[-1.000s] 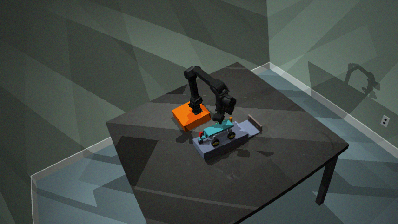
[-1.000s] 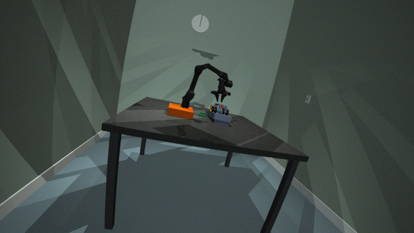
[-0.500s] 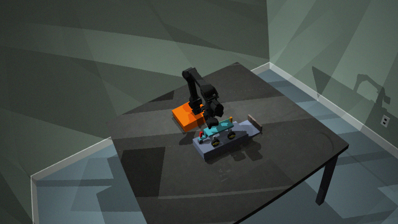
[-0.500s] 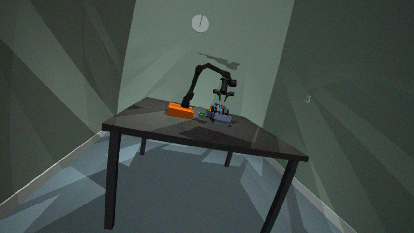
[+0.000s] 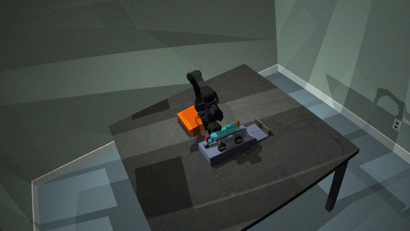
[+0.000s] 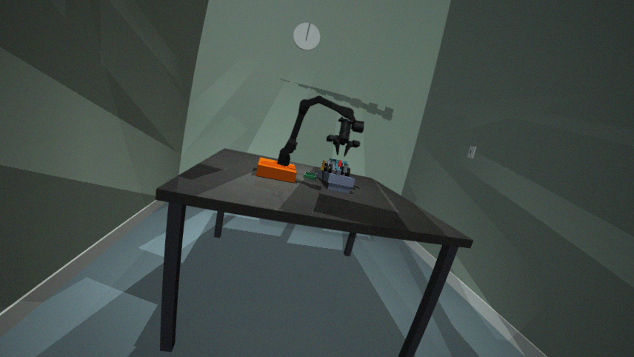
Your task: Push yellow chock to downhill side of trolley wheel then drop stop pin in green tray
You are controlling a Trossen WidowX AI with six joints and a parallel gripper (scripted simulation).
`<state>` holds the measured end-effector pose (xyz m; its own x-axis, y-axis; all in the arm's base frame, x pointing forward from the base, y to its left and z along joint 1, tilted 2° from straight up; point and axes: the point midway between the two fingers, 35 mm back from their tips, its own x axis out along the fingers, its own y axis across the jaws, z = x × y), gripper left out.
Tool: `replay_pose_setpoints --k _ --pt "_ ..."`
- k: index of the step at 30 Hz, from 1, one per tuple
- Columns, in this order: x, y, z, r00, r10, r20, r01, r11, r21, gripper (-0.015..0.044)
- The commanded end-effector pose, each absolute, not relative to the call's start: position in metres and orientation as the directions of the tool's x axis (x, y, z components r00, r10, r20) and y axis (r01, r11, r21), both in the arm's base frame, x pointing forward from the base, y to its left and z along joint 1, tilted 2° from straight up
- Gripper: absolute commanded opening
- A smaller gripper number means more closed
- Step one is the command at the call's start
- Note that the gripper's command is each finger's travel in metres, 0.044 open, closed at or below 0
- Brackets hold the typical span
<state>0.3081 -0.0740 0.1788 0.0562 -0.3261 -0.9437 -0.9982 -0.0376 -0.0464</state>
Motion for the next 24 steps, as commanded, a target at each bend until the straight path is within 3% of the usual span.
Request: replay_pose_setpoints --k 1,24 --pt "0.308 -0.076 0.177 0.056 -0.331 -0.942 -0.998 -0.043 -0.044 0.0190" --pt "0.309 -0.086 0.149 0.056 -0.331 -0.942 -0.998 -0.043 -0.044 0.0190"
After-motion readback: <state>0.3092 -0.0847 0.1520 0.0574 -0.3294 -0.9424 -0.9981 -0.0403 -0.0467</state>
